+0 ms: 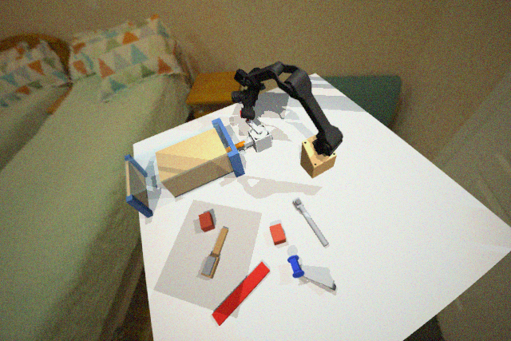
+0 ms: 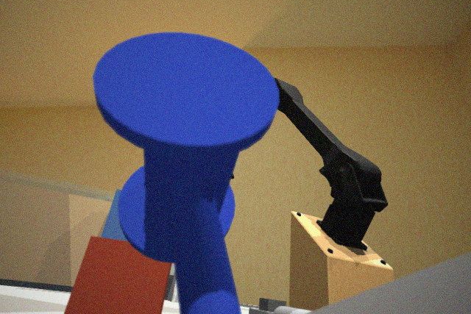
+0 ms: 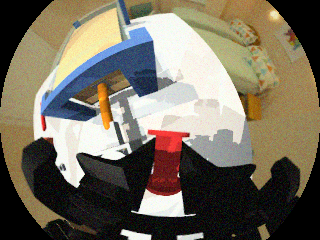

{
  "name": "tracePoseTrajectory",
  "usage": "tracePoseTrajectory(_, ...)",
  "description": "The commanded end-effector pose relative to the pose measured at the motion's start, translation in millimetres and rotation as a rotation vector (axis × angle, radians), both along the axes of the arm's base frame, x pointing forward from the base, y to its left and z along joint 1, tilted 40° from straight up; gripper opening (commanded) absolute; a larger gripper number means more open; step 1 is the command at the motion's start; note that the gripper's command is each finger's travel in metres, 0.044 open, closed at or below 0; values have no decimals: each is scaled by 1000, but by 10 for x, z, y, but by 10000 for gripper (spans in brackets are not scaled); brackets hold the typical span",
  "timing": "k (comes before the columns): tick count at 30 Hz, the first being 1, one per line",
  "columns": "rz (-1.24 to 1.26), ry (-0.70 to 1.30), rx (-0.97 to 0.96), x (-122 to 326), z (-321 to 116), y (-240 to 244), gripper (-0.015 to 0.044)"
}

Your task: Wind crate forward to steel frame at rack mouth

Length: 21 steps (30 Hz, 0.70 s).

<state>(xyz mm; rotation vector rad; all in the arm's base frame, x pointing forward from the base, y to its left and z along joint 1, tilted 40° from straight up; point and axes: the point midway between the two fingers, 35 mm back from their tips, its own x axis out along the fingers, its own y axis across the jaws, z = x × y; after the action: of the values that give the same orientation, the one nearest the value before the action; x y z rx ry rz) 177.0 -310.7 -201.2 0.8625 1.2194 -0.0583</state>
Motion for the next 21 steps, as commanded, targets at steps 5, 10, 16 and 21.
tracePoseTrajectory(5,19,-39,7,260,49,79,0)
tracePoseTrajectory(10,19,-40,7,310,65,97,0)
tracePoseTrajectory(16,19,-40,8,367,85,120,0)
tracePoseTrajectory(21,19,-41,8,411,102,140,0)
